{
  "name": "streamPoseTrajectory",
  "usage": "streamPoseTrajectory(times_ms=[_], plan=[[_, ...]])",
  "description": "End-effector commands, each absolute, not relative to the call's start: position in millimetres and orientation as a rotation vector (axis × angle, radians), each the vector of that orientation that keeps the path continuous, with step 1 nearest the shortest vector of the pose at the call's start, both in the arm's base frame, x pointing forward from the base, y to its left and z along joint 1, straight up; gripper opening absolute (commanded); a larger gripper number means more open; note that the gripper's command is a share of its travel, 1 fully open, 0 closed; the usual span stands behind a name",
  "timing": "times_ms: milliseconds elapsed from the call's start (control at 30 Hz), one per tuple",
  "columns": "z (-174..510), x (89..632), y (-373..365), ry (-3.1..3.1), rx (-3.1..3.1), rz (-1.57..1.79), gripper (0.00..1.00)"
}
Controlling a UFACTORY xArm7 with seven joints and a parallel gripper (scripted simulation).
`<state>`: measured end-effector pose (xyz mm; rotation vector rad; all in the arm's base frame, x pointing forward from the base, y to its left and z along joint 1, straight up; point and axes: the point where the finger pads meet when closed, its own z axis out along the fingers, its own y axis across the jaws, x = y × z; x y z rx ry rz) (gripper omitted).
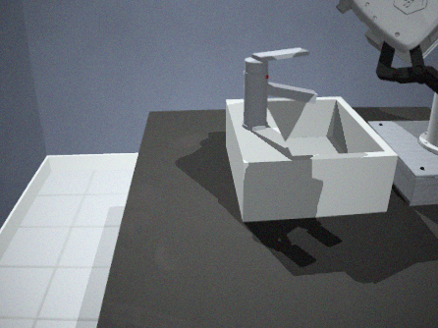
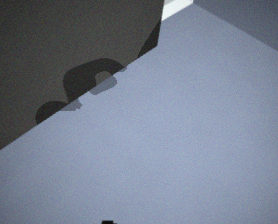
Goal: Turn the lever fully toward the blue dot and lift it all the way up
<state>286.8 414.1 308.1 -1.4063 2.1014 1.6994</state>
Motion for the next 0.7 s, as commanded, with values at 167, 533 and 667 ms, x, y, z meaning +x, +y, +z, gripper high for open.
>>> streamPoseTrajectory(times_ms=[167,533,667], plan=[[310.0,287.3,414.4,2.097,-1.407,1.698,1.0],[310.0,287.3,414.4,2.097,-1.407,1.698,1.0],[308.4,290.1,407.7,2.119,-1.409,1.677,1.0]])
